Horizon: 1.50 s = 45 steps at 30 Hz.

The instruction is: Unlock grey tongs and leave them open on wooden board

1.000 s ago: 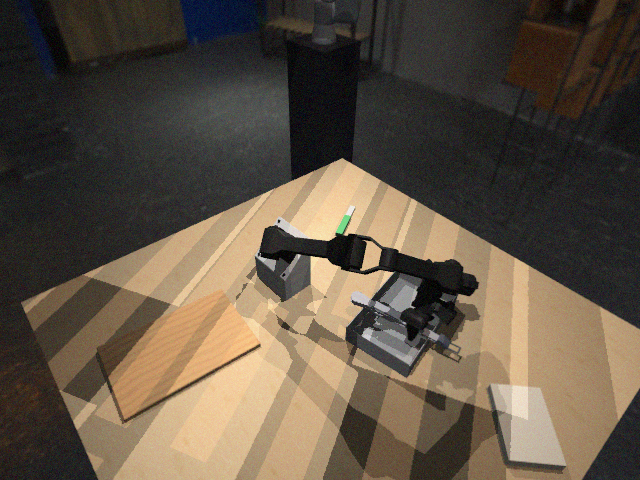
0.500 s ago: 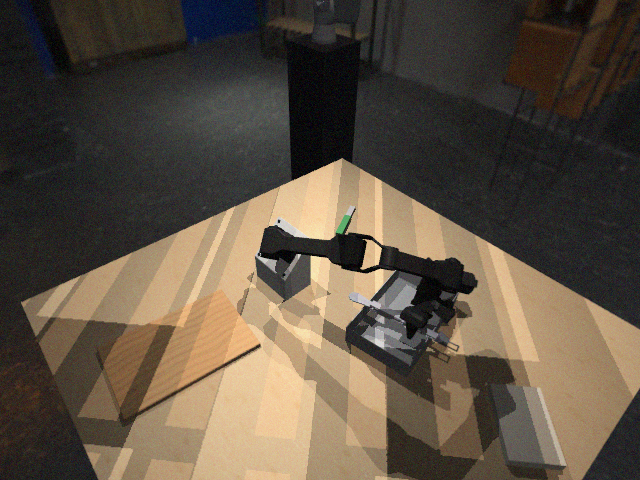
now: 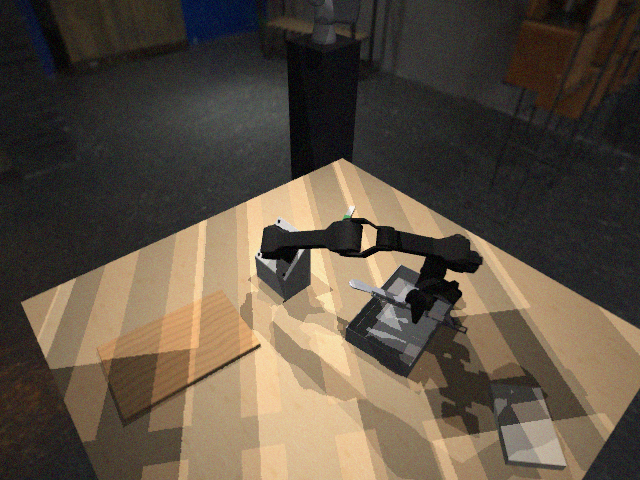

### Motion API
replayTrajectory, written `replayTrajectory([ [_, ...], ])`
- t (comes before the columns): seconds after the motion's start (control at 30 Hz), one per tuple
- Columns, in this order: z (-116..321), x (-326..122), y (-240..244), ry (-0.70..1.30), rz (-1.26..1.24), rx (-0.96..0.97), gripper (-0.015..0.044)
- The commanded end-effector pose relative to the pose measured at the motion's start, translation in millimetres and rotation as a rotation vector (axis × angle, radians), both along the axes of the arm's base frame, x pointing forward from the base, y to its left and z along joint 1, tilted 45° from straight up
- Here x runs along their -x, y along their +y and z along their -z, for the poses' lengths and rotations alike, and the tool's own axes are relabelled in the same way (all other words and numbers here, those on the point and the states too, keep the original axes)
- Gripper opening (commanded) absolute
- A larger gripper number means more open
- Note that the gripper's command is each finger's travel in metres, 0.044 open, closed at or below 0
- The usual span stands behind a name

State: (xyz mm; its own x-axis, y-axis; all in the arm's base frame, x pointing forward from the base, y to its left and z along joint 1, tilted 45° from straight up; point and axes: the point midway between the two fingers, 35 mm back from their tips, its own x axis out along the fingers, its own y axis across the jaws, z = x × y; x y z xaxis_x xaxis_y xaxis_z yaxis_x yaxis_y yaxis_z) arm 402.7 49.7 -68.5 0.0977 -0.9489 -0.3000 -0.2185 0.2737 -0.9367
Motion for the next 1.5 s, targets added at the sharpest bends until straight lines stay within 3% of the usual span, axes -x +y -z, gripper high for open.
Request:
replayTrajectory([
  [0.0, -2.1, 0.0, 1.9, -0.004, 0.006, -0.012, -0.0150],
  [0.8, -4.9, 4.4, -7.4, 0.022, 0.126, -0.481, -0.0150],
  [1.2, -7.9, 1.8, -10.4, 0.006, 0.133, -0.487, -0.0150],
  [1.47, -48.2, -3.0, -36.6, -0.094, 0.197, -0.504, -0.0150],
])
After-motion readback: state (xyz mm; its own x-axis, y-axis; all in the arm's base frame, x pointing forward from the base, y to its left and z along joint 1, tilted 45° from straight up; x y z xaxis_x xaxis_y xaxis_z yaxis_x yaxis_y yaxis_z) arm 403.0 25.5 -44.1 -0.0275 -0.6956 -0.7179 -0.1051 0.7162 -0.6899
